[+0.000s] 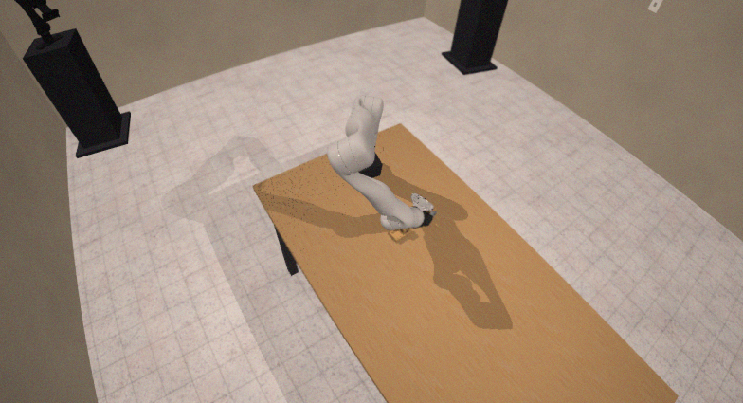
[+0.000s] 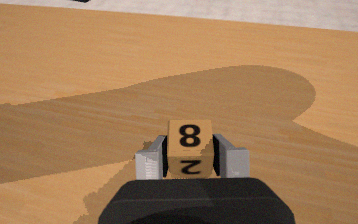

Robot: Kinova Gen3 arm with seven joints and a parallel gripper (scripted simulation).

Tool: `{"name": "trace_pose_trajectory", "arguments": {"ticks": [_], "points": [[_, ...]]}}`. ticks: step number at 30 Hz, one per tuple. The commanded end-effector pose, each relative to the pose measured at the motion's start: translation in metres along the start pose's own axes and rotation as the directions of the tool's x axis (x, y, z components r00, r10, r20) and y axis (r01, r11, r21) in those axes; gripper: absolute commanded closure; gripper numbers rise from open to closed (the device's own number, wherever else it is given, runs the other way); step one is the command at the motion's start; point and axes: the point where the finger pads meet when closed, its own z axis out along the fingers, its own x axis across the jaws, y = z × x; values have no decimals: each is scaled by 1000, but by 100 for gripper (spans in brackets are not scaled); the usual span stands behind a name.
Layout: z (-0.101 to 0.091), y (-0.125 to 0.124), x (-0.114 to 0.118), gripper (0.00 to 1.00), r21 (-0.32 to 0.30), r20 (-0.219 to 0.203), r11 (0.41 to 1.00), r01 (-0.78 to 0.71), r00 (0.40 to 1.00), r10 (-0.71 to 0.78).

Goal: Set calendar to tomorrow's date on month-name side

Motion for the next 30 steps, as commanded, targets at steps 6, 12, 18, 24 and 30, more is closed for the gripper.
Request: {"name": "trace_pose_trajectory", "arguments": {"ticks": [6,12,18,24,30], "points": [[1,4,1,40,-10,-2,1000,10,1000,-10],[1,4,1,40,-10,-2,1000,10,1000,-10],[1,4,1,34,-10,-2,1000,10,1000,-10],[1,4,1,22,-10,-2,1000,10,1000,-10],[1,4,1,16,-10,-2,1000,10,1000,-10]]}}
